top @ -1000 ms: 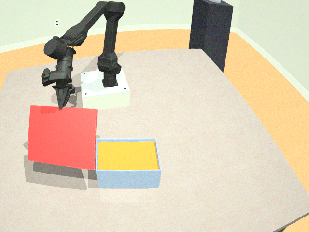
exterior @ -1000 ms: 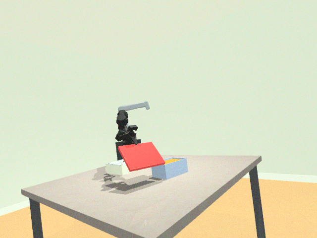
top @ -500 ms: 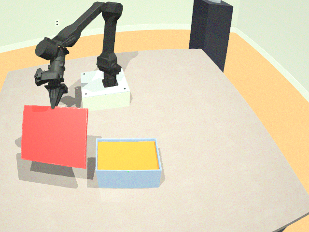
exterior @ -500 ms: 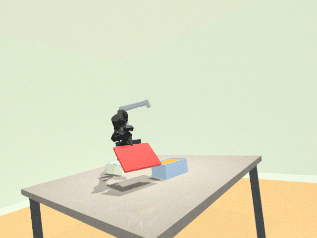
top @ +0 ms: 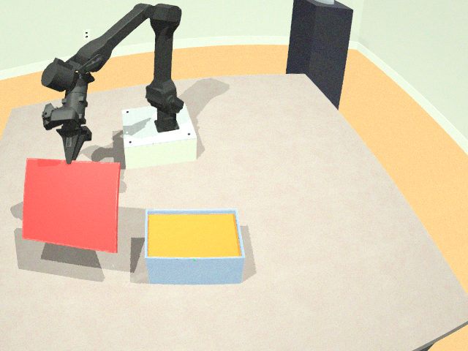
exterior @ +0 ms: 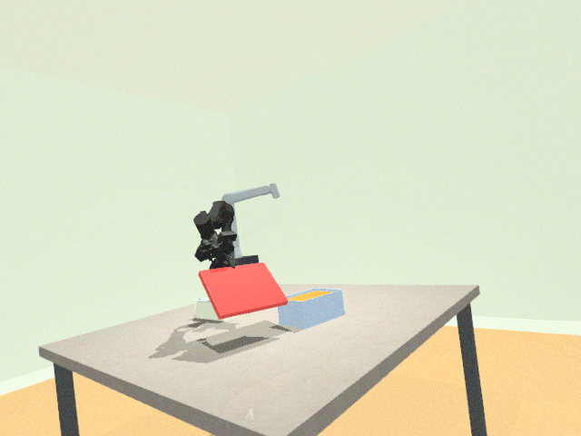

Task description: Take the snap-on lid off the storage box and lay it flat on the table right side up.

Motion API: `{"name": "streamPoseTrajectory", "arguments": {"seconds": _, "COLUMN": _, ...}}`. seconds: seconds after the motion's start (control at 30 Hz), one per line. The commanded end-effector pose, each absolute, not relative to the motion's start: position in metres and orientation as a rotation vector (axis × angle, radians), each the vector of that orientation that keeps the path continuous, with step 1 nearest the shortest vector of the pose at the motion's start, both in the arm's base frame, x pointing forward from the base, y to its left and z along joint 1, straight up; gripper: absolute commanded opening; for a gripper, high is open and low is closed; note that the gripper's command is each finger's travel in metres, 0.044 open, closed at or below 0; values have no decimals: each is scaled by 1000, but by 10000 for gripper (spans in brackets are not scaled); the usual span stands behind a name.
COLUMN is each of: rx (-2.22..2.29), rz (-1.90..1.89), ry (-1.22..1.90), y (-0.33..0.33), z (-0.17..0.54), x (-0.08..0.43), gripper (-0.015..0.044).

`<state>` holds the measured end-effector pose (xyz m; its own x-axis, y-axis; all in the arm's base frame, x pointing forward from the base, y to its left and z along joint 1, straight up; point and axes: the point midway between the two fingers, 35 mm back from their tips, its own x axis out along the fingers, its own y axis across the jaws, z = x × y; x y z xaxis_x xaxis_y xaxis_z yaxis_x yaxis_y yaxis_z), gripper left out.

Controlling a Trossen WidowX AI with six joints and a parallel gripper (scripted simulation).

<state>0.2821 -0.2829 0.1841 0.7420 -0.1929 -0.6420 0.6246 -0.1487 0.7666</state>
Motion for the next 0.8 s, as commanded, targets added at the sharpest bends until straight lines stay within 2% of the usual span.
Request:
{"name": "streamPoseTrajectory", "arguments": {"seconds": 0.0, "rx": 1553, "rz": -718, "ry": 345, "y": -291, "z": 193, "x": 281, "gripper": 0}}
{"name": "streamPoseTrajectory", "arguments": {"seconds": 0.77, "rx": 1552, "rz": -718, "ry": 345, "y": -299, "z": 190, "x": 278, "gripper": 0}}
